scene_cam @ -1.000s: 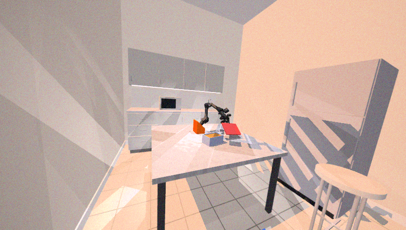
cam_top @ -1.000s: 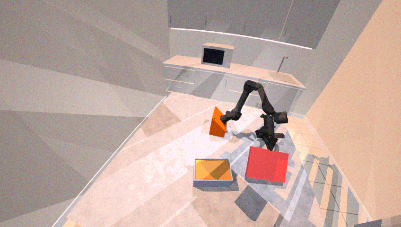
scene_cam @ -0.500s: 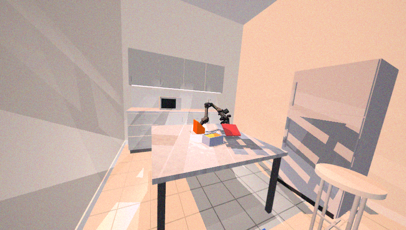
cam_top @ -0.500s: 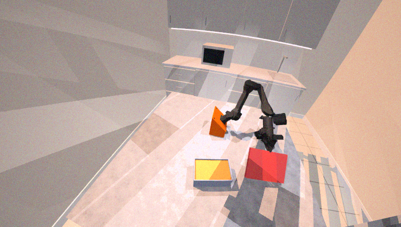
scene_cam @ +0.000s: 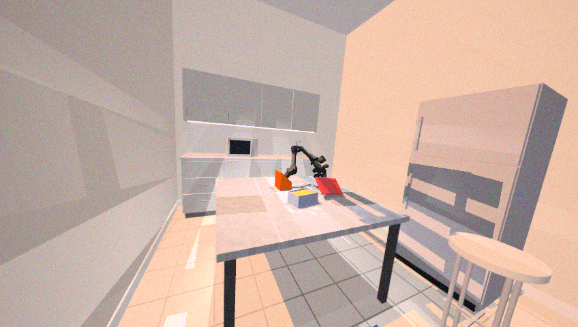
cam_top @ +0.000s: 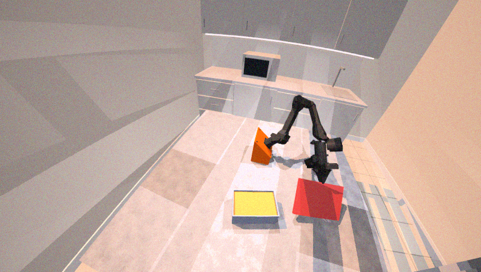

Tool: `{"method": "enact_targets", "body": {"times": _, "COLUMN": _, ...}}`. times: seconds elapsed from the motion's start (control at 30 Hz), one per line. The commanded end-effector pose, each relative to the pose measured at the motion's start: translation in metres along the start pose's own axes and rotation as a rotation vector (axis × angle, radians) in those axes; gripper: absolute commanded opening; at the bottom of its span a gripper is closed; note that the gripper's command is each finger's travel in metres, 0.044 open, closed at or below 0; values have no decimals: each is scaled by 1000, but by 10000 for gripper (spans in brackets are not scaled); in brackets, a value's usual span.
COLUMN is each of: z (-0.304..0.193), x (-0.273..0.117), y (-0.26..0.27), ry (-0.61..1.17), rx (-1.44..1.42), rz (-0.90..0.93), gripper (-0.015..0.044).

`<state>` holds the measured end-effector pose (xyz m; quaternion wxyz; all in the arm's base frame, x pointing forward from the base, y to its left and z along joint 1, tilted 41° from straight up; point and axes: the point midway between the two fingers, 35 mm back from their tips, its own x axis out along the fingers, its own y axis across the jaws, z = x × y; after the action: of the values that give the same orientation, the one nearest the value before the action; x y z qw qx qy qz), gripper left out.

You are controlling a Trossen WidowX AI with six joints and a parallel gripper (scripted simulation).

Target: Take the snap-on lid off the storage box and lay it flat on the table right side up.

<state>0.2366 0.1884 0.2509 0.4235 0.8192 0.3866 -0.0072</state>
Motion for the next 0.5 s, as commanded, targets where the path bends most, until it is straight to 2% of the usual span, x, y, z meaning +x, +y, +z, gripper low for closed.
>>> {"method": "enact_targets", "body": {"times": 0.0, "z": 2, "x": 2, "y": -2, "ry": -8, "rx": 4, "rz": 8, "gripper": 0}}
{"method": "enact_targets", "body": {"times": 0.47, "z": 2, "x": 10, "y": -10, "ry": -7, "rx": 4, "rz": 8, "gripper": 0}}
